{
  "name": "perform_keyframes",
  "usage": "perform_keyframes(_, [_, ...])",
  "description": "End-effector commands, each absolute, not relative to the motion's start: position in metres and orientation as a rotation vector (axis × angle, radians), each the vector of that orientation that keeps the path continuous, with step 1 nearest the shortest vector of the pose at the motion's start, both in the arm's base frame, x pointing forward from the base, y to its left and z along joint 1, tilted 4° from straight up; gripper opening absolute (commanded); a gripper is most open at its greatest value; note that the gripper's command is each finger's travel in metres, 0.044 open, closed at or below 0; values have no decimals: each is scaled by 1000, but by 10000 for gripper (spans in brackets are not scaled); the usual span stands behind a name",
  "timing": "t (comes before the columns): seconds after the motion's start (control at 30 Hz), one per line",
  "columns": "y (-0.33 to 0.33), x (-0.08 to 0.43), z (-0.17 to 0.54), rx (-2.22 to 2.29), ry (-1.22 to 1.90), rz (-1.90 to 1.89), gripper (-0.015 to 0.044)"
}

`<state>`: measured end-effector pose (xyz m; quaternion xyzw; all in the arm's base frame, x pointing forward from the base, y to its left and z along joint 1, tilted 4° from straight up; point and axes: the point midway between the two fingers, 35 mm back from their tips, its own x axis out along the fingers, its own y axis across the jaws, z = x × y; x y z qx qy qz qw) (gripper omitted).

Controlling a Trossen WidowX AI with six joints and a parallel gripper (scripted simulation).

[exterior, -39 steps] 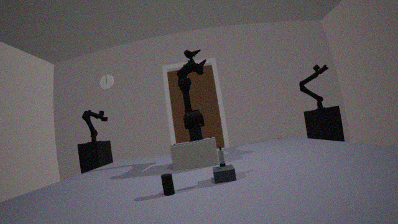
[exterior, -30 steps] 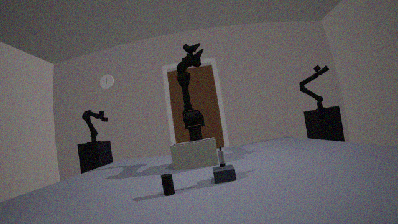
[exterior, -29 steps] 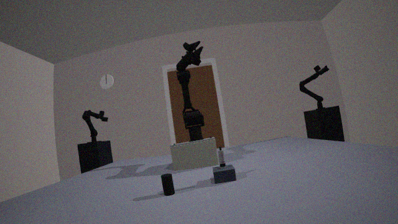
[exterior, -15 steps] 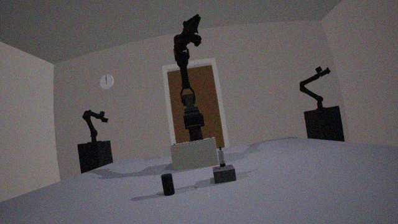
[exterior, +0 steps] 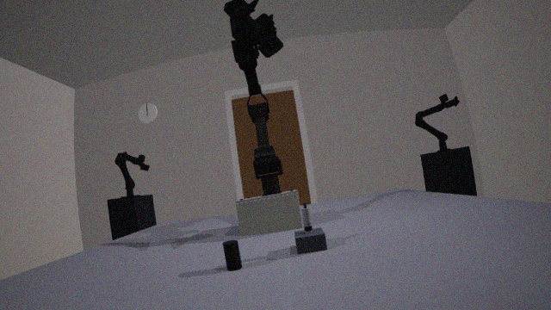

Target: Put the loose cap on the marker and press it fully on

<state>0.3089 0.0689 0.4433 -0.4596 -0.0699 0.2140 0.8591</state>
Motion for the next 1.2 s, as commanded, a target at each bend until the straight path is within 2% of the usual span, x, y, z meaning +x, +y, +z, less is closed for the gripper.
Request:
perform_keyframes(0.0, [52,352,389,-779,120,449,248])
perform_keyframes(0.2, [23,395,300,-454,518,371,248])
perform_keyframes(0.4, [-8,412,206,-148,896,198,248])
perform_keyframes(0.6, [-38,402,114,114,1240,-62,248])
perform_keyframes(0.77, [-62,375,48,312,1506,-362,248])
perform_keyframes(1.17, [-68,364,39,337,1543,-414,248])
